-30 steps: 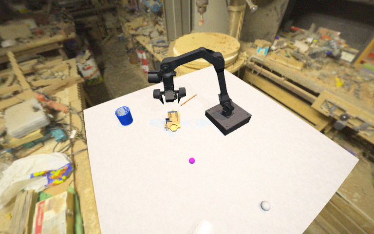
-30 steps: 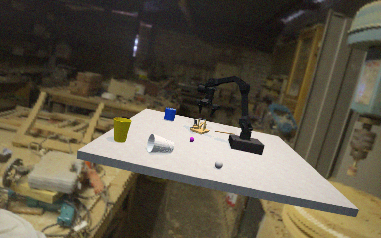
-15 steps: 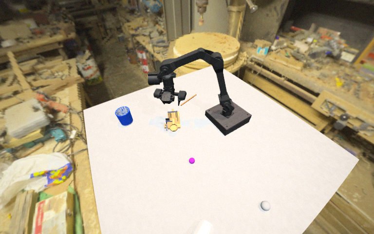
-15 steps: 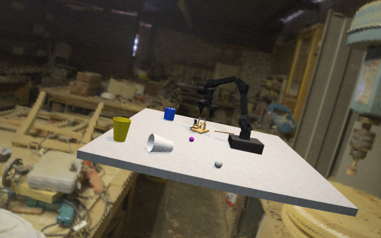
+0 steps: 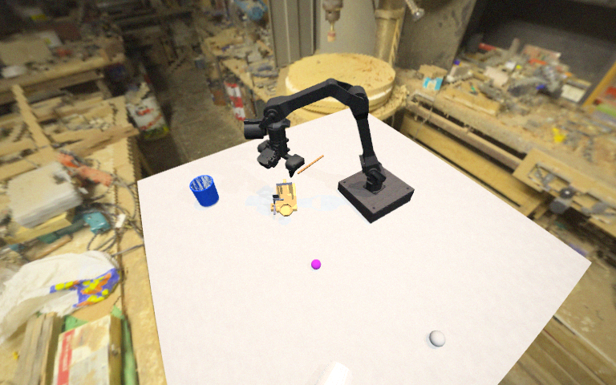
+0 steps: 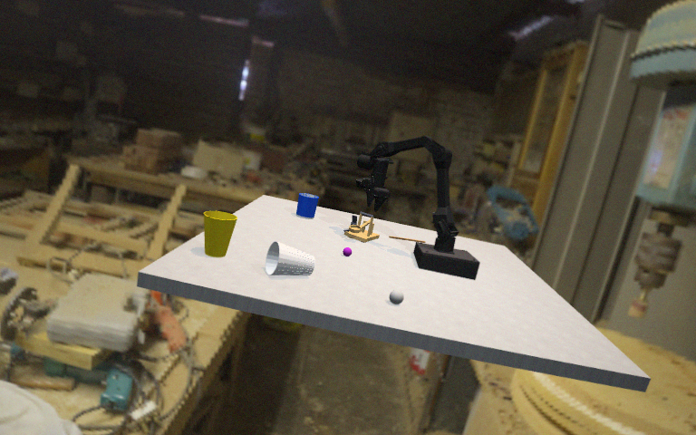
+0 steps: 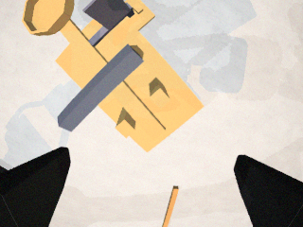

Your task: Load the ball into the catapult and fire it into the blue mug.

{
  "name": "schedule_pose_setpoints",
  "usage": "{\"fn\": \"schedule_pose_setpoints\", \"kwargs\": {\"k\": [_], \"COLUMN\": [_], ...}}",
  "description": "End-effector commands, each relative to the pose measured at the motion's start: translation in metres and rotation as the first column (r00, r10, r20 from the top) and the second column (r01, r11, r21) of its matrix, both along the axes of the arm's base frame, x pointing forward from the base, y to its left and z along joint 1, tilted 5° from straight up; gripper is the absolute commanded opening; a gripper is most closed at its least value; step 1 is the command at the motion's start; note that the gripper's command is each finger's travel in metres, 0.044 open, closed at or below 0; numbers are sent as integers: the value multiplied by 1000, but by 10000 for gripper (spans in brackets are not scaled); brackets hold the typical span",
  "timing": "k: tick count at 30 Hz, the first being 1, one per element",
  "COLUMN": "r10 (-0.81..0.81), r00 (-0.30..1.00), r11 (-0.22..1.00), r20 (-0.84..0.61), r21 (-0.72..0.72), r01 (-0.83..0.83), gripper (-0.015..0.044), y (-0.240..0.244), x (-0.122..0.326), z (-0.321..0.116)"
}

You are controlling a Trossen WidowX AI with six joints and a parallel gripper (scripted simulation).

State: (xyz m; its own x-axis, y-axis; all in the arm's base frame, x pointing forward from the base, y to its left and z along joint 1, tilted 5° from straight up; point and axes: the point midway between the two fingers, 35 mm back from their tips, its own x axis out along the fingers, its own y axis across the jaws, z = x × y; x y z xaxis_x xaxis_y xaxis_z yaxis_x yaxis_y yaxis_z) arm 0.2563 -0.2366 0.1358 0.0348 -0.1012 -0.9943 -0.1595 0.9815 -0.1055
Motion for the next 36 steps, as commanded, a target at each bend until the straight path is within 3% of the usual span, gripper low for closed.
{"fn": "schedule_pose_setpoints", "kwargs": {"k": [1, 17, 36], "r10": [-110, -613, -966], "r00": [994, 788, 248], "r11": [994, 790, 255], "r20": [13, 58, 72], "r21": [7, 47, 118], "r01": [110, 611, 960], "gripper": [440, 440, 440], "y": [1, 1, 1], "x": [0, -1, -2], "z": [0, 2, 3]}}
